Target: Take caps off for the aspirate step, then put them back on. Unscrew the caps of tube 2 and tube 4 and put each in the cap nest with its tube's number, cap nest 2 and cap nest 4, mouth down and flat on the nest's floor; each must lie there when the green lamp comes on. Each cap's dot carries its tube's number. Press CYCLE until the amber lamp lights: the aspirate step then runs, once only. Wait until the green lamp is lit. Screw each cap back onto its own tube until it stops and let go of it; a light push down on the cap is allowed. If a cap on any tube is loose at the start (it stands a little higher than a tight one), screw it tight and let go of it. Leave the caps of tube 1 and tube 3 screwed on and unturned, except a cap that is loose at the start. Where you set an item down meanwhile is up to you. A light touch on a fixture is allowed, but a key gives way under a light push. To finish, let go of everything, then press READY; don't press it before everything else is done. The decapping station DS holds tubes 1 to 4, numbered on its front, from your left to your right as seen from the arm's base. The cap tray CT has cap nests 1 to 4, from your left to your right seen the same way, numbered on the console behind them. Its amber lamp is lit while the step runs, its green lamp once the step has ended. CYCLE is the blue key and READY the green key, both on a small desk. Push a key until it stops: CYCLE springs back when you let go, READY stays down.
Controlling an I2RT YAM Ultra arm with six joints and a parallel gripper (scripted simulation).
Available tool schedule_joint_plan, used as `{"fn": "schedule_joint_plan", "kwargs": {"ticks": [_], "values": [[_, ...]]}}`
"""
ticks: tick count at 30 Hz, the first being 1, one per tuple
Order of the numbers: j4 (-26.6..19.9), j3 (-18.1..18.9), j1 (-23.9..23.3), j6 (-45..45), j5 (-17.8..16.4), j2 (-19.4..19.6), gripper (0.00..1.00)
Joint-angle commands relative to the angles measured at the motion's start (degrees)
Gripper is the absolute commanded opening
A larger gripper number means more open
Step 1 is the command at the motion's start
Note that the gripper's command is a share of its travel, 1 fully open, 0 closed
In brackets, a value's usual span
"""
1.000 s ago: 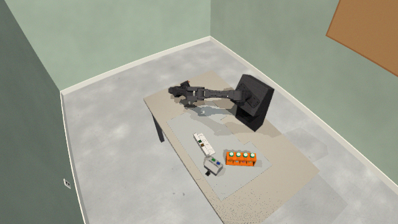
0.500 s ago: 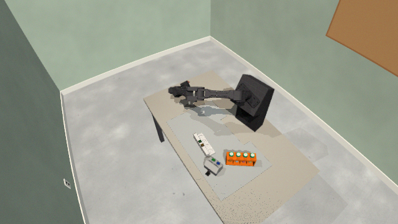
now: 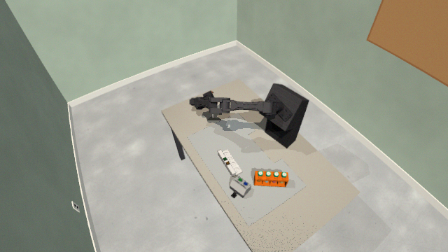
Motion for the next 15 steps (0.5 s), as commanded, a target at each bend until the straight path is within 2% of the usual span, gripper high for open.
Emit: {"fn": "schedule_joint_plan", "kwargs": {"ticks": [1,3,4,9,11,12,15], "values": [[2.1,-4.1,-0.3,-0.3,-0.3,-2.8,0.49],[7.4,-9.6,0.5,-2.5,-1.0,-5.9,0.49],[7.5,-9.7,1.0,-2.4,-0.9,-6.2,0.49],[4.0,-5.9,3.7,0.2,0.0,-5.2,0.49],[8.7,-11.1,4.4,-2.3,-1.2,-8.2,0.49],[9.8,-12.3,4.8,-2.7,-1.4,-9.0,0.49],[8.5,-11.7,6.5,-1.1,-0.7,-9.2,0.49]]}}
